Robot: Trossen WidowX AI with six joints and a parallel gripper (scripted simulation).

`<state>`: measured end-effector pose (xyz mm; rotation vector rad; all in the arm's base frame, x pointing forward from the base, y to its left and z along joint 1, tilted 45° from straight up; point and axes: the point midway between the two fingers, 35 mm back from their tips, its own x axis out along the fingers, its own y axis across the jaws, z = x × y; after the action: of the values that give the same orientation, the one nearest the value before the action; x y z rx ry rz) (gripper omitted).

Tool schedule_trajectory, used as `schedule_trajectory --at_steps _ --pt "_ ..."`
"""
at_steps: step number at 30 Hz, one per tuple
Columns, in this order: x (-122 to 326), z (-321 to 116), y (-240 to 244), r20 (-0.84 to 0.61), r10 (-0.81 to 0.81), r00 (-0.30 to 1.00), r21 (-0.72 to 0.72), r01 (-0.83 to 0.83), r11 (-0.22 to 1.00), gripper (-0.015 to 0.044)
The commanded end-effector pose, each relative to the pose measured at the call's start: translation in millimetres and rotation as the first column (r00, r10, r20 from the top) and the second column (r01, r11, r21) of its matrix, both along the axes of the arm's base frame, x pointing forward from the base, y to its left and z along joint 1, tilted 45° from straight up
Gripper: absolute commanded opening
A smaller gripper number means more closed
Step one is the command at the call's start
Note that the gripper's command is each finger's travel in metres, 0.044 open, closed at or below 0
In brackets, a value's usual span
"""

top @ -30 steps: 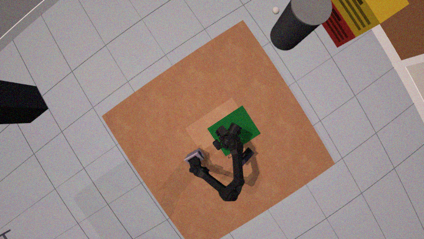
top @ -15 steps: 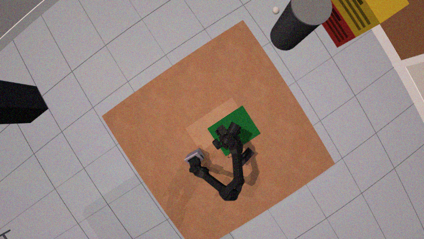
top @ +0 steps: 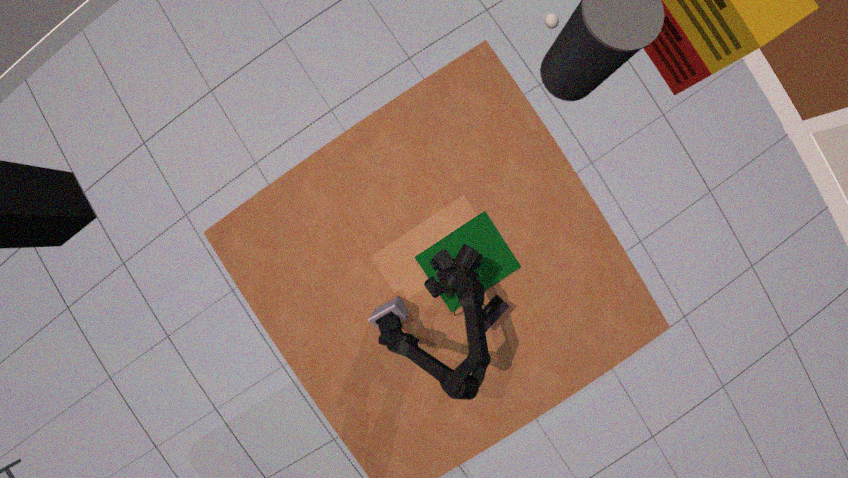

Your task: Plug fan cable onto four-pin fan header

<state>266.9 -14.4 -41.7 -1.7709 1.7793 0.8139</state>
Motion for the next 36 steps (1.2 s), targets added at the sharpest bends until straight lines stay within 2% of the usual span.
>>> schedule_trajectory --at_steps 1,36 --pt "0.4 0.0 -1.0 -0.007 0.009 1.000 -0.002 -0.009 1.000 0.0000" --pt "0.3 -2.8 -4.6 -0.012 0.014 1.000 -0.002 -0.014 1.000 0.0000"
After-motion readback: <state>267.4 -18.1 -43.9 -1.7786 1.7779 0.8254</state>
